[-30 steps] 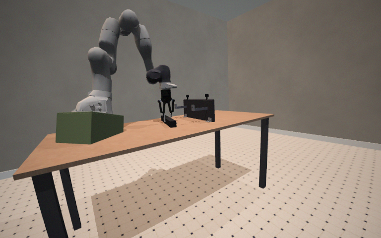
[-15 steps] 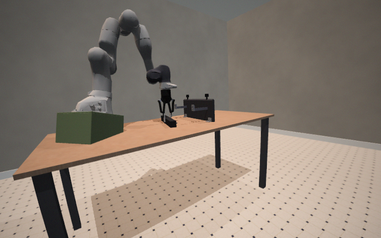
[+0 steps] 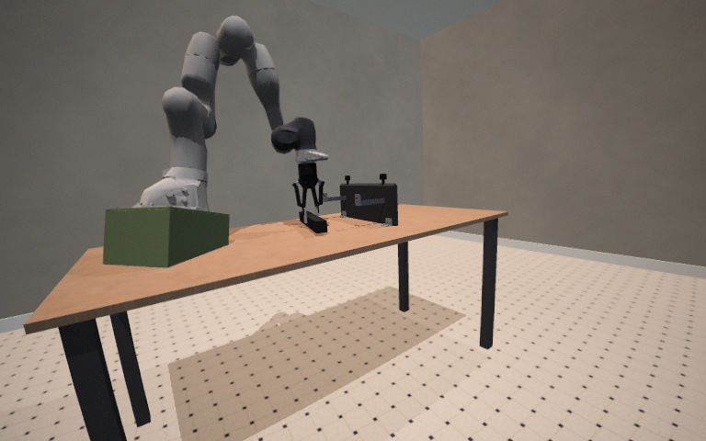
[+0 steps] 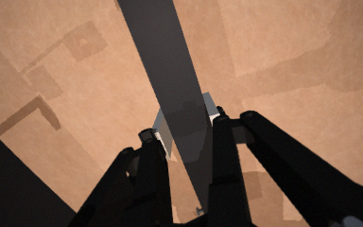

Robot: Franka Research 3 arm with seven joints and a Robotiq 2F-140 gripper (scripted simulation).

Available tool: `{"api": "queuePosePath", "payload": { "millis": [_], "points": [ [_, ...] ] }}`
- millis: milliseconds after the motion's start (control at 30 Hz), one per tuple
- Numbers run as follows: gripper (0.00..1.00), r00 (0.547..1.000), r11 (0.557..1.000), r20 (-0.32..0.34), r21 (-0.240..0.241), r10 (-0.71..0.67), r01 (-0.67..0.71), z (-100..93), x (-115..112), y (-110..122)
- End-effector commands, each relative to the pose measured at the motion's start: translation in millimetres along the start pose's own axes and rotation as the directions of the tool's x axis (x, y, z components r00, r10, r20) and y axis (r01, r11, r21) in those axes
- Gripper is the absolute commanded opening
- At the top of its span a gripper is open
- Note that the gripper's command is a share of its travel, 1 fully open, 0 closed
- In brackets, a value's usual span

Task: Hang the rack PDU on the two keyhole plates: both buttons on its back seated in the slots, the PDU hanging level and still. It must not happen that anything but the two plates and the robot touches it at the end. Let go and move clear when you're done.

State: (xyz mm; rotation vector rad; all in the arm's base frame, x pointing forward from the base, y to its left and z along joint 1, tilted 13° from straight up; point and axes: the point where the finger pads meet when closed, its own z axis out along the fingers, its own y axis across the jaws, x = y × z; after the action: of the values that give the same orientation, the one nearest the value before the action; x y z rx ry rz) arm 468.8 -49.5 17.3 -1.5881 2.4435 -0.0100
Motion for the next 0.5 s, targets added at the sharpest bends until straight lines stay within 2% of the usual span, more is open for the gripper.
{"api": "queuePosePath", "payload": {
  "millis": [0, 467],
  "points": [
    [0.0, 1.0, 1.0, 0.002, -0.006, -0.005, 0.005, -6.6, 0, 2],
    [0.0, 1.0, 1.0, 0.002, -0.006, -0.005, 0.005, -50.7, 0, 2]
  ]
}}
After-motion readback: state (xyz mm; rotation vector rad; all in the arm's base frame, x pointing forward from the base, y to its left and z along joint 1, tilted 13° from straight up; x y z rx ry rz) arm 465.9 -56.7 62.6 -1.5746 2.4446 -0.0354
